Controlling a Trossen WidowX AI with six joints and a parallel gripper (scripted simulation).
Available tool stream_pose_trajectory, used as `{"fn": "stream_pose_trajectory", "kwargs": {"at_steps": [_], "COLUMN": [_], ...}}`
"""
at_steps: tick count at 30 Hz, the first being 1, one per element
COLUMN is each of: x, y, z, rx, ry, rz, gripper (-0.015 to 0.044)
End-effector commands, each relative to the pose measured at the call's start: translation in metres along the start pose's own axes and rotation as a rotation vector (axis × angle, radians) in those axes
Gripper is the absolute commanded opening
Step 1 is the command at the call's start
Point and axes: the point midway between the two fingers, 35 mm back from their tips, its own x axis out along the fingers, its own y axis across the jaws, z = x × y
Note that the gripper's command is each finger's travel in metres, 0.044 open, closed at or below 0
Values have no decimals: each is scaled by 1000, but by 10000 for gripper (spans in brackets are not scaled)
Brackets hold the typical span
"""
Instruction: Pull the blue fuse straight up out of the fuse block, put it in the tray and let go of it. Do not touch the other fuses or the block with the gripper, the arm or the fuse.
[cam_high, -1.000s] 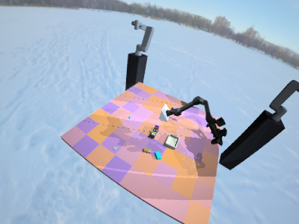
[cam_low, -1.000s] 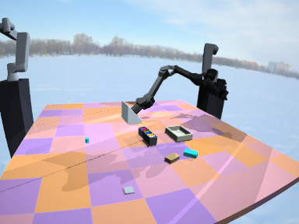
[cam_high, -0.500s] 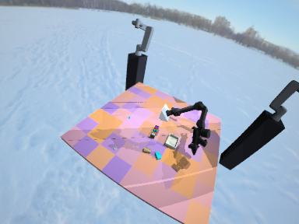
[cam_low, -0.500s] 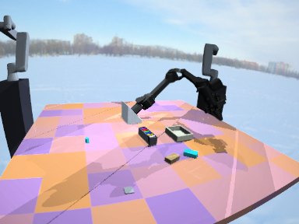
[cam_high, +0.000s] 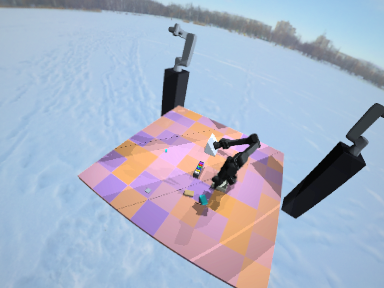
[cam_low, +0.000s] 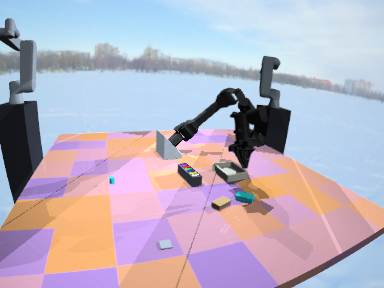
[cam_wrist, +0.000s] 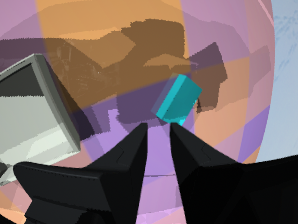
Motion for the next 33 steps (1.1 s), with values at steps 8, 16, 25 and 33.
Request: {"fn": "stream_pose_trajectory", "kwargs": {"at_steps": [8, 16, 25, 33], "x": [-12, -31, -32, -28], "y": [31, 66, 69, 70], "z": [-139, -186, -187, -188], "rx": [-195, -285, -286, -286], "ry": [88, -27, -28, -28], "rz": [304, 454, 455, 455], "gripper": [73, 73, 73, 73]}}
